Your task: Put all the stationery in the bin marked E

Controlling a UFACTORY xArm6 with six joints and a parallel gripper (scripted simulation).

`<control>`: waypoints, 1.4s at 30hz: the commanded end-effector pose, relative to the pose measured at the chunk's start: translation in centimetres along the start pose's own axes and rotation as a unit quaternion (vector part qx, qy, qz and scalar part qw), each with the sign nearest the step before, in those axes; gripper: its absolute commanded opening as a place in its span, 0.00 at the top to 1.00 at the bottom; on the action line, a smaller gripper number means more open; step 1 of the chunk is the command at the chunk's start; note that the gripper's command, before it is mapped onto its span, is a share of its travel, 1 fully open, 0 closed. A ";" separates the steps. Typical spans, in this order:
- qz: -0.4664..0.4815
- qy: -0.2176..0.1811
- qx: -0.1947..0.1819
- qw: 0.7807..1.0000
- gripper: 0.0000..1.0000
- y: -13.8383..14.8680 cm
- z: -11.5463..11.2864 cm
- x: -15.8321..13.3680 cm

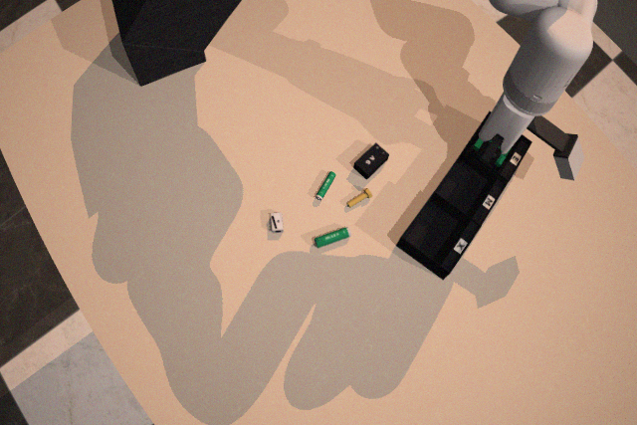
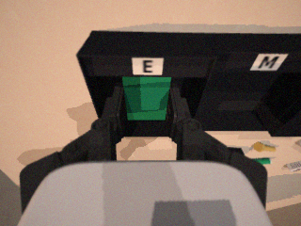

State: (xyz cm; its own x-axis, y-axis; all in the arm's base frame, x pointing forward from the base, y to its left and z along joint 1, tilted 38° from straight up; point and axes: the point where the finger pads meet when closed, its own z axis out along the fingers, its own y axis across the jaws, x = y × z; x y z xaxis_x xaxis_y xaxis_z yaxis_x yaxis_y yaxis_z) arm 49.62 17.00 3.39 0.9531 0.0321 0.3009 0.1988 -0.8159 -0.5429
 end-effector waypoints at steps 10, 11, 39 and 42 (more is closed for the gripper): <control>0.000 0.001 0.000 1.000 0.53 0.0 -0.1 0.1; 0.000 0.001 0.000 1.000 0.53 0.0 -0.1 0.1; 0.000 0.001 0.000 1.000 0.53 0.0 -2.3 0.1; 0.000 0.001 0.000 1.000 0.53 0.0 -2.6 0.1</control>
State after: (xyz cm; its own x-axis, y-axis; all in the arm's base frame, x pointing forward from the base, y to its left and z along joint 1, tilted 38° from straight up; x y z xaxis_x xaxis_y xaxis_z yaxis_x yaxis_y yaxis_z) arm 49.05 15.68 5.10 0.9531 0.0320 0.3008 0.1988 -0.8159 -0.5430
